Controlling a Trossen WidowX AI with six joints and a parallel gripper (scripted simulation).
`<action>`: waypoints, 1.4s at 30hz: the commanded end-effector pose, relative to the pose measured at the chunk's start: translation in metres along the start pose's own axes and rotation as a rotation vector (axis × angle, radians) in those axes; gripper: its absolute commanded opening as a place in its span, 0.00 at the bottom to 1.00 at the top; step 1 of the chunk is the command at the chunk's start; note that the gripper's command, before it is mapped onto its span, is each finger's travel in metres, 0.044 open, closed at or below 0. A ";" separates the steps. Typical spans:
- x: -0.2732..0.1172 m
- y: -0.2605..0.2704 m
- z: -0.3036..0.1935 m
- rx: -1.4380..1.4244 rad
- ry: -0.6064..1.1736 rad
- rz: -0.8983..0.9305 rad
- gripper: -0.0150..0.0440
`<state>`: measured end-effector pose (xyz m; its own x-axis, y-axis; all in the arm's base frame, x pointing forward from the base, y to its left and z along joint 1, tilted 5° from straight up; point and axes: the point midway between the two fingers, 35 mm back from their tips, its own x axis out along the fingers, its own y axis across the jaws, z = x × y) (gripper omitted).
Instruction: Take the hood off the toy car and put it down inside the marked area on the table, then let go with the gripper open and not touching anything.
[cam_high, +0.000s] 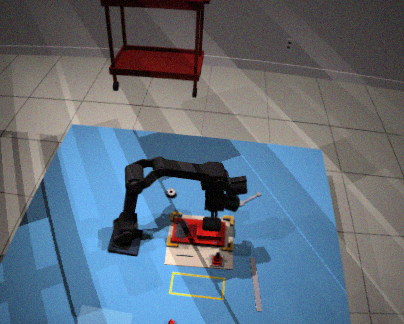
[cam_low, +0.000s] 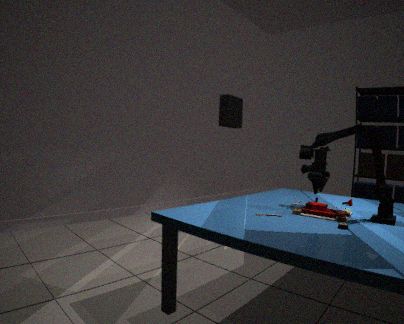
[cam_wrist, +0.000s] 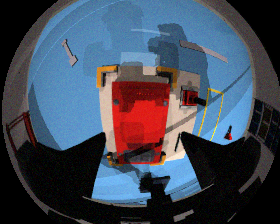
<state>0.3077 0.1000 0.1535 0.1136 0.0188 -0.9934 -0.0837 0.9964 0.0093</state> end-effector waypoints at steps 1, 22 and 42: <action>0.002 0.000 0.001 -0.007 -0.002 -0.003 1.00; 0.016 0.000 0.001 -0.007 -0.002 -0.003 1.00; 0.028 0.000 0.001 -0.007 -0.002 -0.003 1.00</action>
<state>0.3121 0.1012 0.1289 0.1171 0.0190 -0.9929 -0.0850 0.9963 0.0090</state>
